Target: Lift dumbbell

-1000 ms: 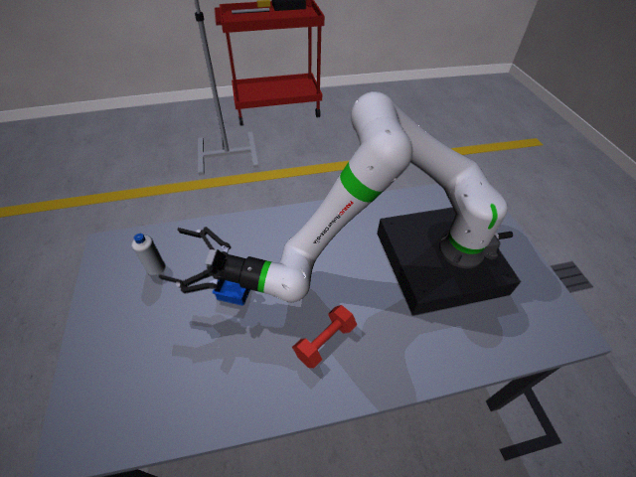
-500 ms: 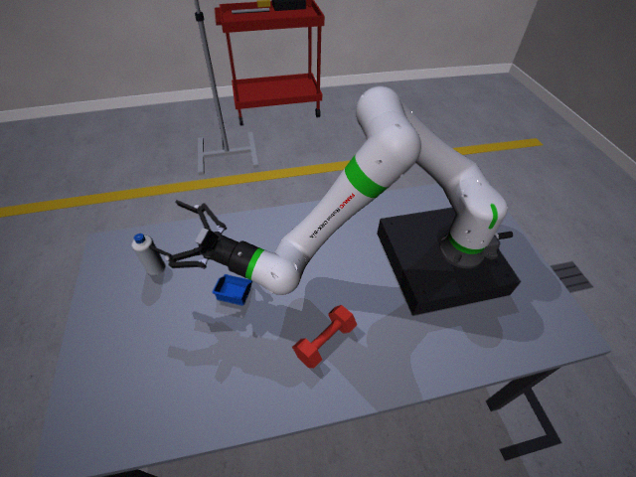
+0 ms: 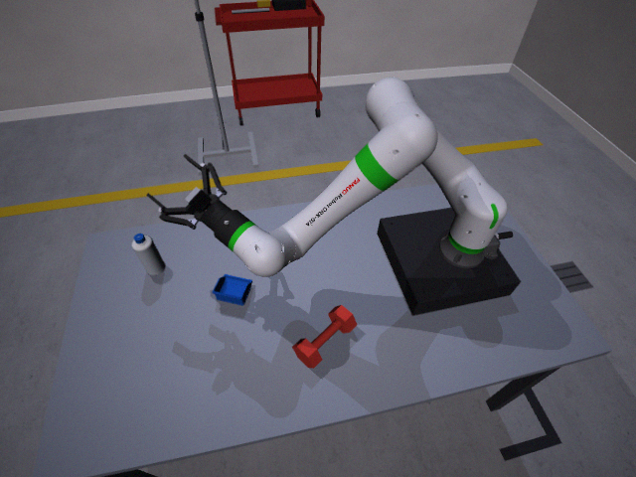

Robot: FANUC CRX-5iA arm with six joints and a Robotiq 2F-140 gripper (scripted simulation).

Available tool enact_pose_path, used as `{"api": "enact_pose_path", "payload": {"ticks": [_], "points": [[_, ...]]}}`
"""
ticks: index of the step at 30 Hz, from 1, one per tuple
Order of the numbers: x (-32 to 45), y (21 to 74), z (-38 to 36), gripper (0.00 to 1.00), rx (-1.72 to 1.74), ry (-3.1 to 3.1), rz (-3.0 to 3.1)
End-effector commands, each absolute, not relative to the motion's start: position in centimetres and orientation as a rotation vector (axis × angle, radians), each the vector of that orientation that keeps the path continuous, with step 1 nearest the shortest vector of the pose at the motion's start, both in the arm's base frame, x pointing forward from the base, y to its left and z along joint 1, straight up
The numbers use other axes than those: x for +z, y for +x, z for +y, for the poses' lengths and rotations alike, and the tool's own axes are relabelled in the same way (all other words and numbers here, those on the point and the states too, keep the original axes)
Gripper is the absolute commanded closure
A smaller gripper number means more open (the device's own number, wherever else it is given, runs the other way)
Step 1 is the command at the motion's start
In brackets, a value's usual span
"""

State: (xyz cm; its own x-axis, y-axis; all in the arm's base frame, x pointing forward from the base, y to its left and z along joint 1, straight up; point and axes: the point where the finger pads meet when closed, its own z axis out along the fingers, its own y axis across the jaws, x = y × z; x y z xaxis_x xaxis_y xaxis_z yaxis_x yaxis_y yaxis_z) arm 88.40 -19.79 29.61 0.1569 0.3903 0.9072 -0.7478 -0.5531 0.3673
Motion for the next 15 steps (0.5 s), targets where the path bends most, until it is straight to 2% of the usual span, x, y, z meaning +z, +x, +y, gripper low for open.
{"api": "enact_pose_path", "payload": {"ticks": [1,3,15], "points": [[32.6,86.5,-22.2,0.0,1.471,1.488,-0.43],[32.6,86.5,-22.2,0.0,1.471,1.488,-0.43],[38.1,78.1,-28.7,0.0,1.133,1.521,-0.64]]}}
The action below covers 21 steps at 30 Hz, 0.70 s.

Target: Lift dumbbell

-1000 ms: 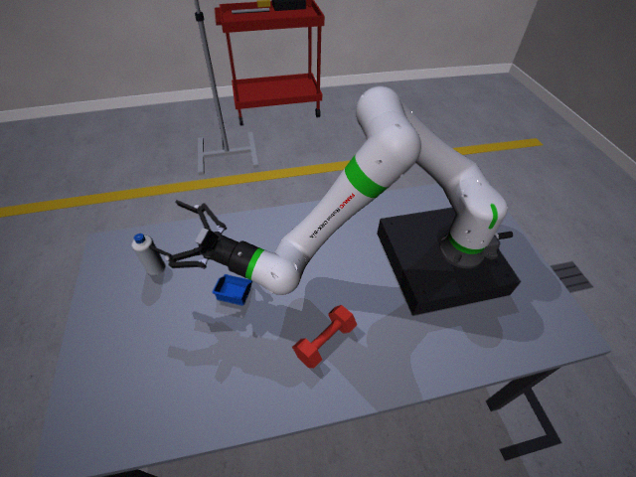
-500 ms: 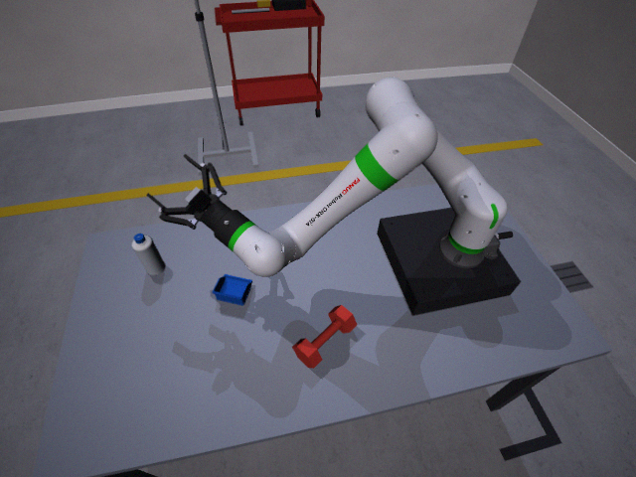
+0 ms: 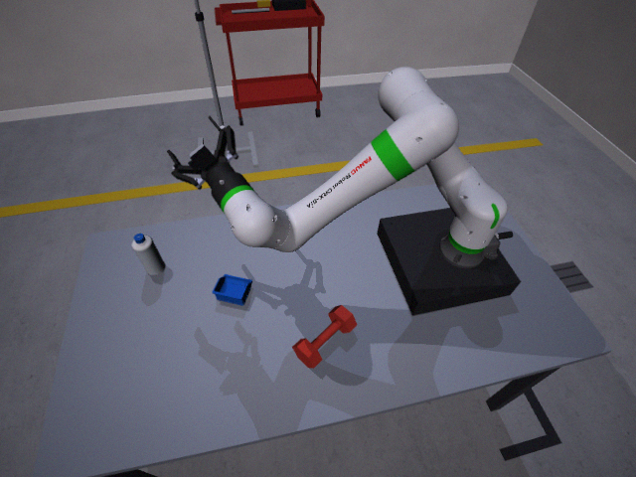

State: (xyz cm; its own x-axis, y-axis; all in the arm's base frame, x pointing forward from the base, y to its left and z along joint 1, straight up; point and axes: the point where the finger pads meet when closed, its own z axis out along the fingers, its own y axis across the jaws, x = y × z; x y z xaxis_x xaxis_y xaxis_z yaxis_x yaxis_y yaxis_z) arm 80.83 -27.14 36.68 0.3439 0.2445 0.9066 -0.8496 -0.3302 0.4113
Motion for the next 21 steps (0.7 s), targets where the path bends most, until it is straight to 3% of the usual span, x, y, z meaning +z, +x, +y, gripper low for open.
{"api": "enact_pose_path", "payload": {"ticks": [1,21], "points": [[38.2,77.4,-29.1,0.0,1.104,1.531,-0.655],[35.4,64.4,-30.1,0.0,0.575,1.908,-0.816]]}}
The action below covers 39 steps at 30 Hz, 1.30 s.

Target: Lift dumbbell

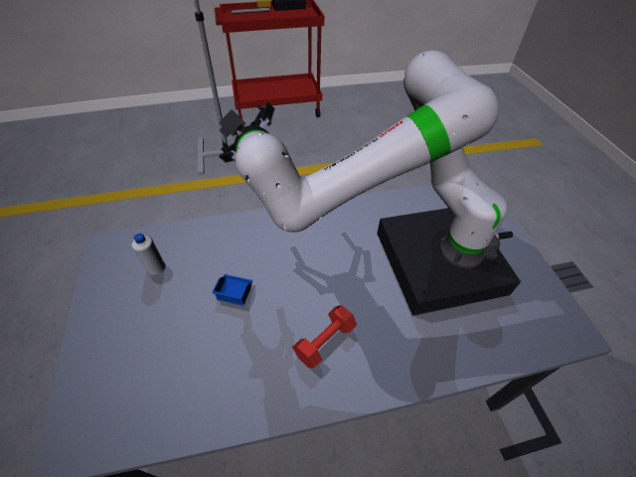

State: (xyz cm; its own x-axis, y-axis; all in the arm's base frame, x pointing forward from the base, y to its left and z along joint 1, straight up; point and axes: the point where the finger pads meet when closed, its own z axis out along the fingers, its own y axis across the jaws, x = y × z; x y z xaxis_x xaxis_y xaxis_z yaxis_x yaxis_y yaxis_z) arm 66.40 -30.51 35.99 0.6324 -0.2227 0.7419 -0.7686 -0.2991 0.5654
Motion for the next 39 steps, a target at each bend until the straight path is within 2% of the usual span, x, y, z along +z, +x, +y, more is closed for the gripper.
{"api": "enact_pose_path", "payload": {"ticks": [1,8,18,39], "points": [[35.4,64.4,-30.1,0.0,0.575,1.908,-0.816],[32.3,60.2,-26.6,0.0,0.377,2.159,-0.786],[29.5,57.1,-21.5,0.0,0.224,2.416,-0.689],[26.9,50.8,-2.6,0.0,0.006,3.073,-0.104]]}}
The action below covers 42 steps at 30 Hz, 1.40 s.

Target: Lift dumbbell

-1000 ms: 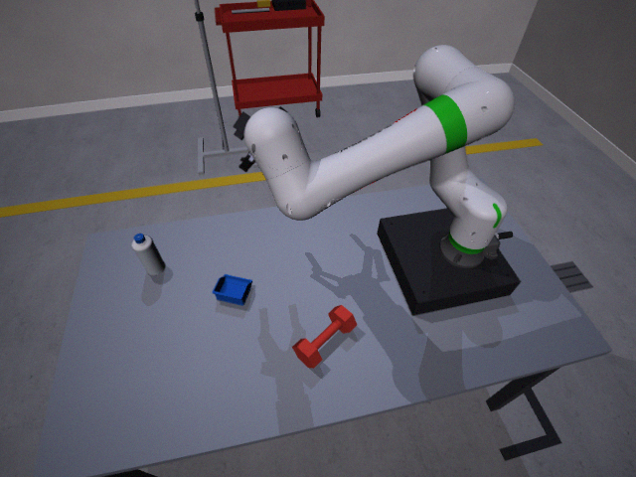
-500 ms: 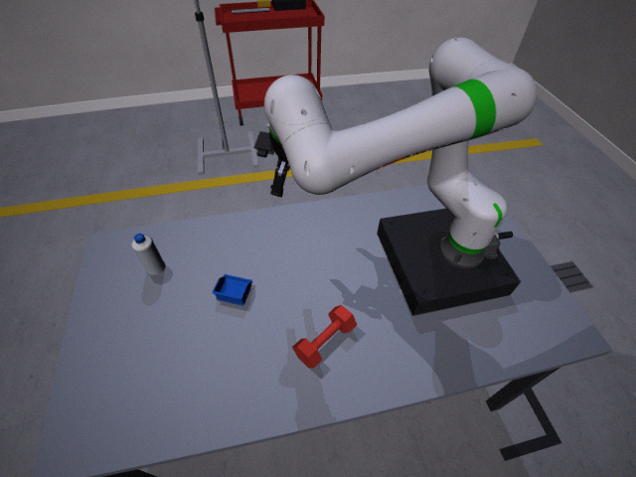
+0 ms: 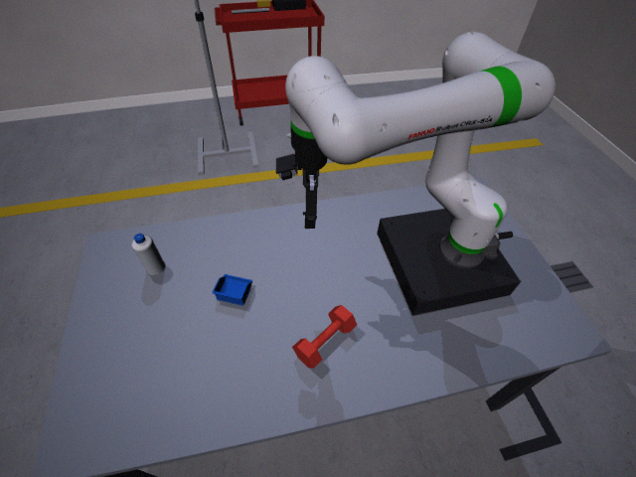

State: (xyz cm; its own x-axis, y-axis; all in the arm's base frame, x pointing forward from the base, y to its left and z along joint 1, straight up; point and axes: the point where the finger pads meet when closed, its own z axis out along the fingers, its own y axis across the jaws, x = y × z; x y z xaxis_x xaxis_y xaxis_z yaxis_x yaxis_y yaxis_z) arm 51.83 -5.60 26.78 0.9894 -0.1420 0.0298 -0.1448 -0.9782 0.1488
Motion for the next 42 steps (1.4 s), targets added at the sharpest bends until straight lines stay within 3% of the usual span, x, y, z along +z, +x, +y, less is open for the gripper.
{"api": "enact_pose_path", "payload": {"ticks": [1,28,39,42], "points": [[26.9,50.6,-1.6,0.0,0.003,3.098,-0.066],[8.1,52.2,17.1,0.0,0.004,3.033,0.822],[5.6,51.7,19.0,0.0,0.005,3.004,0.921],[1.9,51.6,18.9,0.0,0.004,3.004,0.921]]}}
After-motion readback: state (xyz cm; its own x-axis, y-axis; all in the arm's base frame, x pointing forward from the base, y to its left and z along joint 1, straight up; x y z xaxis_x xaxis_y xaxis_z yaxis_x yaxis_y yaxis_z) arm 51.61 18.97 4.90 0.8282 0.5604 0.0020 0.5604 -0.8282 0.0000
